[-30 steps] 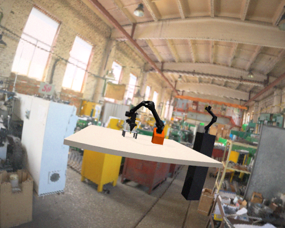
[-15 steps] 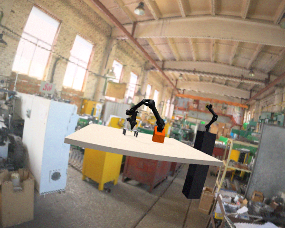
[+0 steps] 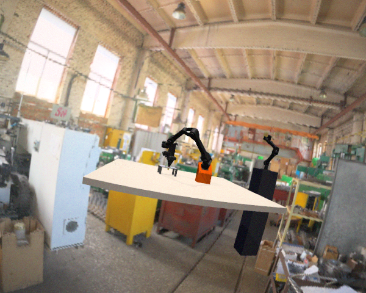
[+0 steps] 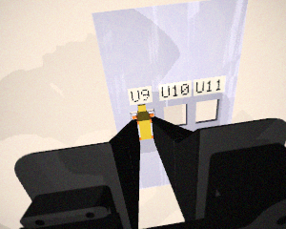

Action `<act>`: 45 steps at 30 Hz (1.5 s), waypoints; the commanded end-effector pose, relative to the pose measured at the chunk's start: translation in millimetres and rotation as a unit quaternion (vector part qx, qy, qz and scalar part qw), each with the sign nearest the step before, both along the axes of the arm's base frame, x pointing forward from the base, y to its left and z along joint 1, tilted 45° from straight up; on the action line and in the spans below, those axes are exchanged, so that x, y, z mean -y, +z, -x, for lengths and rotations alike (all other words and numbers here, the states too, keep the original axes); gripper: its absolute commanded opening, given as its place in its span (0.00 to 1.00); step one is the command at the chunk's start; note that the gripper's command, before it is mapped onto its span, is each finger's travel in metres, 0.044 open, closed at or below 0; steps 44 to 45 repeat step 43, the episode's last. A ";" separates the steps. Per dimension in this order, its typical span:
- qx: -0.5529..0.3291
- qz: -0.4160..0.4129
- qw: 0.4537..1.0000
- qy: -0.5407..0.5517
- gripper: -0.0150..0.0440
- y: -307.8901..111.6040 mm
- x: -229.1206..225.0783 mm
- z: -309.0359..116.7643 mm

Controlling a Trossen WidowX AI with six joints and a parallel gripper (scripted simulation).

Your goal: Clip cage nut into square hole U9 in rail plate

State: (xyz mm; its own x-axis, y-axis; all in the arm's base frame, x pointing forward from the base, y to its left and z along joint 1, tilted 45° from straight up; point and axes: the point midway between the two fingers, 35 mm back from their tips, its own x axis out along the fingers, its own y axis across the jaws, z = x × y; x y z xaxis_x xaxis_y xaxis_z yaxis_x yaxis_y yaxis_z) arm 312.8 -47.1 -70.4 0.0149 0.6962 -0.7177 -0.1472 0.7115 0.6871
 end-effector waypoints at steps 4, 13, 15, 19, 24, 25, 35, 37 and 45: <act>0.000 0.000 1.000 0.000 0.35 -0.1 0.0 0.0; 0.000 0.000 1.000 0.000 0.75 -0.1 0.0 0.0; 0.000 0.000 1.000 0.000 0.84 -0.1 0.0 0.0; 0.000 0.000 1.000 0.000 1.00 -0.1 0.0 0.0; 0.001 0.000 1.000 0.000 1.00 7.4 8.1 -0.3; 0.002 0.000 1.000 -0.001 1.00 17.2 18.0 -0.2; 0.005 -0.001 1.000 -0.001 1.00 35.4 35.6 1.6; 0.005 -0.001 1.000 -0.001 1.00 35.4 35.6 1.6; 0.005 -0.001 1.000 -0.001 1.00 35.4 35.6 1.6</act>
